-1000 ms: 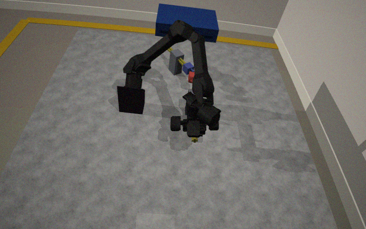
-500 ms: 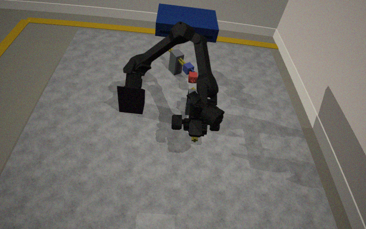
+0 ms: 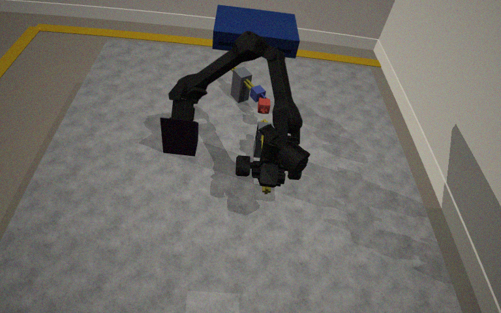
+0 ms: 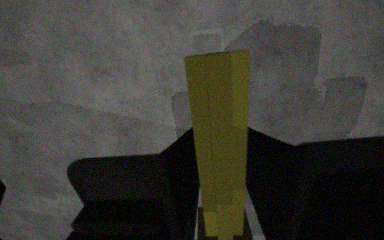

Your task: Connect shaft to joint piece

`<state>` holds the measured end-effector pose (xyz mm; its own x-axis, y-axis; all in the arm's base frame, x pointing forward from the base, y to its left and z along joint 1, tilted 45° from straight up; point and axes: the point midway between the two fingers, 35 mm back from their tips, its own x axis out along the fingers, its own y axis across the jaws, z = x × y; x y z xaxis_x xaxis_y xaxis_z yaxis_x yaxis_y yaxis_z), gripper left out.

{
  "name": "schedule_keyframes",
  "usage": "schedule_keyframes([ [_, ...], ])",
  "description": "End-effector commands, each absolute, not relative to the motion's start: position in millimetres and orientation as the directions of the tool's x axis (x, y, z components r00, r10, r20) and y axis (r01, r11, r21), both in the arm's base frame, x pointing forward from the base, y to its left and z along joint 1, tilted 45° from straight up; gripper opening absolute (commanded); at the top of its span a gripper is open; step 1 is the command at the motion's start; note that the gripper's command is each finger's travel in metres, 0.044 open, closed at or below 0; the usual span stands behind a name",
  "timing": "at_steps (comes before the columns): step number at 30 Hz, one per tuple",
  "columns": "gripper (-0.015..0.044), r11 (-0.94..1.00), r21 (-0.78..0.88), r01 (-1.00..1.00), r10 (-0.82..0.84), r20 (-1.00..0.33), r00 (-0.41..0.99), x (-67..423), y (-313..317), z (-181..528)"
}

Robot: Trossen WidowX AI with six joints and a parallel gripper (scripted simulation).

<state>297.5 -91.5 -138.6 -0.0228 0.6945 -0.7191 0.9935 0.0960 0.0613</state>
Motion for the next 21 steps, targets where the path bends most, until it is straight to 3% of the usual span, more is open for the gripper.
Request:
schedule_keyframes([
  [1,0.0,0.094,0.062,0.994,0.695,-0.719,-0.021,297.5,-91.6,-138.6],
  [21,0.0,0.109,0.045,0.993,0.695,-0.718,-0.043,295.2,-73.6,-121.4],
])
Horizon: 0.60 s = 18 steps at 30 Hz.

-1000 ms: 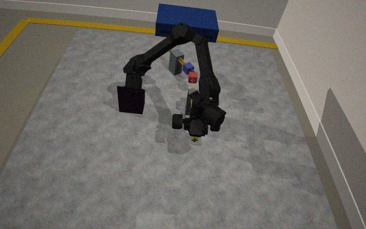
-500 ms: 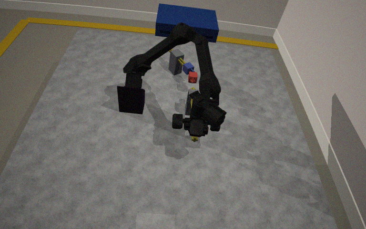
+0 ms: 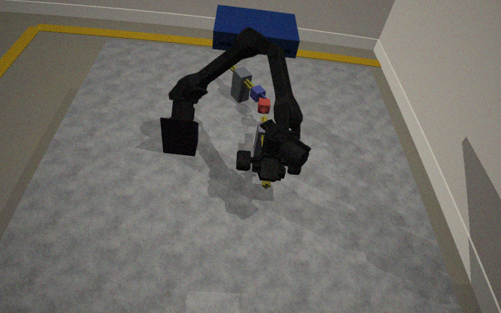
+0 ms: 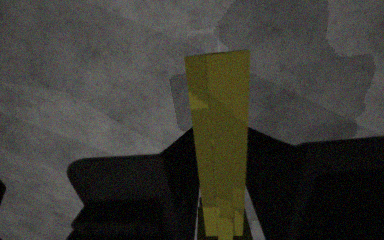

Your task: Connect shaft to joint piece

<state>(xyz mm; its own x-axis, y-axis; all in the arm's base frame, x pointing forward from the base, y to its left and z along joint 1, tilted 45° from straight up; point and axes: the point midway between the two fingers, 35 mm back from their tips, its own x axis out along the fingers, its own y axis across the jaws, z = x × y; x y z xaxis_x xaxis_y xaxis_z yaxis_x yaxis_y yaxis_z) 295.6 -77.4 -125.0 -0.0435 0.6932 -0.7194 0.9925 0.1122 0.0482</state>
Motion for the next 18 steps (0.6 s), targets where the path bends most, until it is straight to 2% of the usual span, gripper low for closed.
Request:
schedule_keyframes([
  [1,0.0,0.109,0.045,0.993,0.695,-0.718,-0.043,295.0,-72.5,-120.3],
  [18,0.0,0.11,0.043,0.993,0.696,-0.717,-0.046,292.1,-53.3,-102.1],
])
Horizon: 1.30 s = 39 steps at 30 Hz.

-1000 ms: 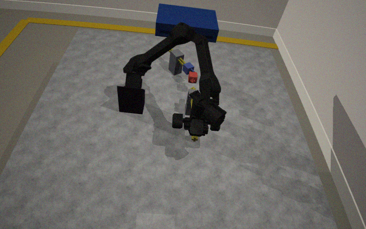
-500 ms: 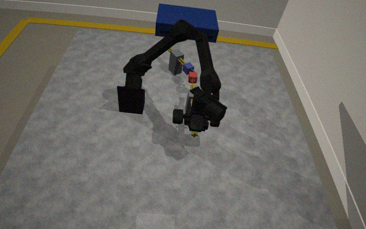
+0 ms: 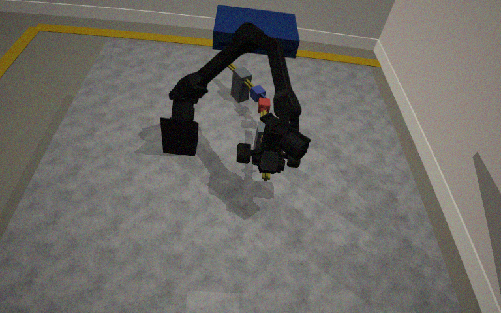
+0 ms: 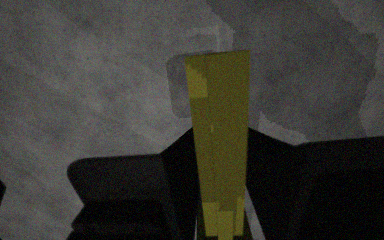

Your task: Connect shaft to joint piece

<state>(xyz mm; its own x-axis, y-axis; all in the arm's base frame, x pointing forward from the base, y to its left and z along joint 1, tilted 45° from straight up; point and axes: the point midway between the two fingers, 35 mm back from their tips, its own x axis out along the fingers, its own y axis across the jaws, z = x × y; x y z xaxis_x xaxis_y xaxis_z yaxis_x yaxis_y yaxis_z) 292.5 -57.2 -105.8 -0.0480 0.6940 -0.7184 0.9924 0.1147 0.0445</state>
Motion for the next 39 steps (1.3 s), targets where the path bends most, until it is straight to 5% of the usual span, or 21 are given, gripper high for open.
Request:
schedule_keyframes([
  [1,0.0,0.11,0.043,0.993,0.696,-0.717,-0.046,291.9,-52.2,-101.0],
  [39,0.0,0.114,0.042,0.993,0.695,-0.718,-0.049,287.0,-21.3,-71.4],
])
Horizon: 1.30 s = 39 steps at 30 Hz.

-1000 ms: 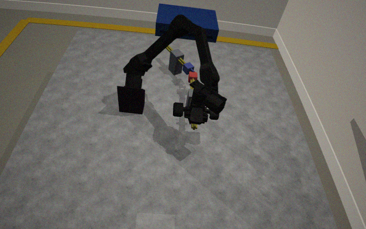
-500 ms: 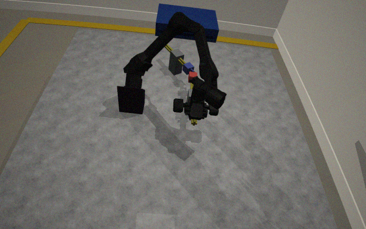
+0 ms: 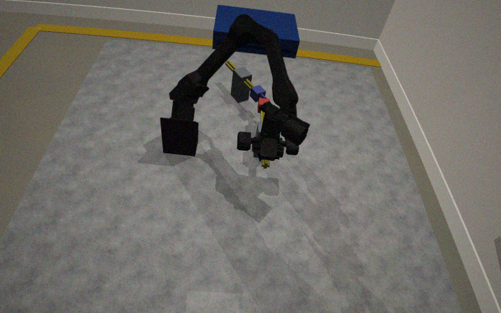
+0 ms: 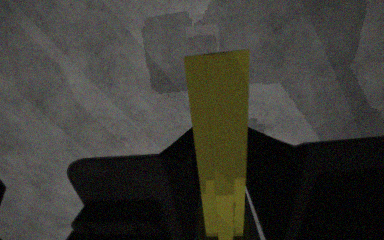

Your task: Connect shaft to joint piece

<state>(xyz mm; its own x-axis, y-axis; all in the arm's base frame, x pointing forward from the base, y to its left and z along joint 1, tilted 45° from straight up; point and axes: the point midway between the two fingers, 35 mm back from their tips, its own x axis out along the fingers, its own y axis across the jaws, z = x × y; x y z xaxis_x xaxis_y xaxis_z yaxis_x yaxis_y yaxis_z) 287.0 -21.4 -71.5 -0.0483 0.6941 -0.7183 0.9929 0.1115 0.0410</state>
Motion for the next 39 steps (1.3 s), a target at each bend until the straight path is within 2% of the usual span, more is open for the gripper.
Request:
schedule_keyframes([
  [1,0.0,0.114,0.042,0.993,0.695,-0.718,-0.049,287.0,-21.3,-71.4],
  [4,0.0,0.114,0.042,0.993,0.695,-0.718,-0.049,287.0,-21.3,-71.4],
  [7,0.0067,0.114,0.042,0.993,0.695,-0.718,-0.049,287.0,-21.3,-71.4],
  [12,0.0067,0.114,0.042,0.993,0.695,-0.718,-0.049,287.0,-21.3,-71.4],
  [26,0.0434,0.114,0.042,0.993,0.695,-0.718,-0.049,287.0,-21.3,-71.4],
  [39,0.044,0.114,0.042,0.993,0.695,-0.718,-0.049,287.0,-21.3,-71.4],
])
